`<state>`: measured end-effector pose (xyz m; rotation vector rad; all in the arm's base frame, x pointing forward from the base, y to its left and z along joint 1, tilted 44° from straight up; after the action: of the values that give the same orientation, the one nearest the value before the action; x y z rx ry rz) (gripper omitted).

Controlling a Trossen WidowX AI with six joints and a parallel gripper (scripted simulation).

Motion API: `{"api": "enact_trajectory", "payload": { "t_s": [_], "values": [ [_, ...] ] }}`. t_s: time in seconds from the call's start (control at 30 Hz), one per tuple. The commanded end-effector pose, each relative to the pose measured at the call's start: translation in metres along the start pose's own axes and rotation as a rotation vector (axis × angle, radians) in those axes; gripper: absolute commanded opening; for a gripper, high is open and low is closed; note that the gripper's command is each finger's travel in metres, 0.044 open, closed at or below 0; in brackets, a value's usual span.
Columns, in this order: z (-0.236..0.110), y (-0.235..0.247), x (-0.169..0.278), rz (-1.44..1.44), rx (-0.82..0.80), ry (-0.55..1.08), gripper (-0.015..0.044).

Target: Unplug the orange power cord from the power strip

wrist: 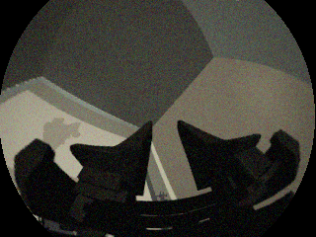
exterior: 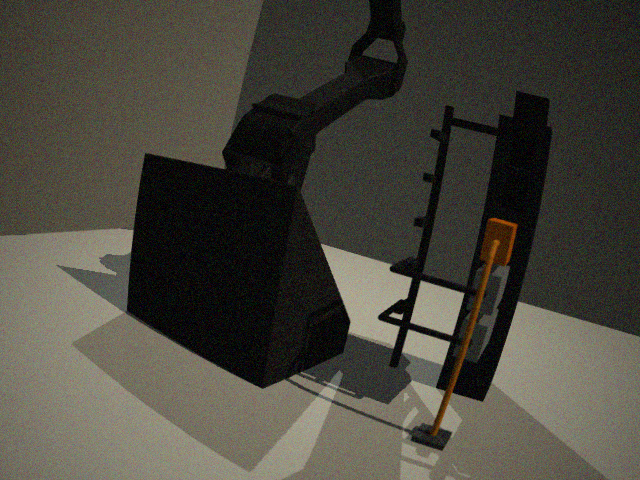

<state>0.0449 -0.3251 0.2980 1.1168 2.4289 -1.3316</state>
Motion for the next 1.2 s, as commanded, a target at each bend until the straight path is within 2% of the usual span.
{"api": "enact_trajectory", "payload": {
  "t_s": [0.0,0.3,0.47,0.63,0.77,0.93,1.0,1.17],
  "values": [
    [0.009,0.061,-0.018,0.021,-0.221,-0.01,0.016],
    [0.003,0.172,-0.029,0.045,-0.59,0.096,0.016],
    [-0.019,0.246,-0.018,0.109,-0.827,0.318,0.016],
    [-0.052,0.309,0.005,0.165,-0.975,0.637,0.016],
    [-0.085,0.351,0.03,0.204,-1.0,0.957,0.016],
    [-0.127,0.389,0.063,0.246,-0.888,1.358,0.016],
    [-0.133,0.394,0.067,0.252,-0.861,1.41,0.016],
    [-0.133,0.394,0.067,0.252,-0.861,1.41,0.016]
  ]
}}
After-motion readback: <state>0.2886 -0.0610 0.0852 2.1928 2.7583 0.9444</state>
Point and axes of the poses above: the point midway between the two fingers, 35 mm back from their tips, its own z axis out along the fingers, its own y axis across the jaws, x = y × z, the point moved 3 cm from there along -z, back along the fingers, and after that the axes turned 1 degree about z, right-handed, at the moved point
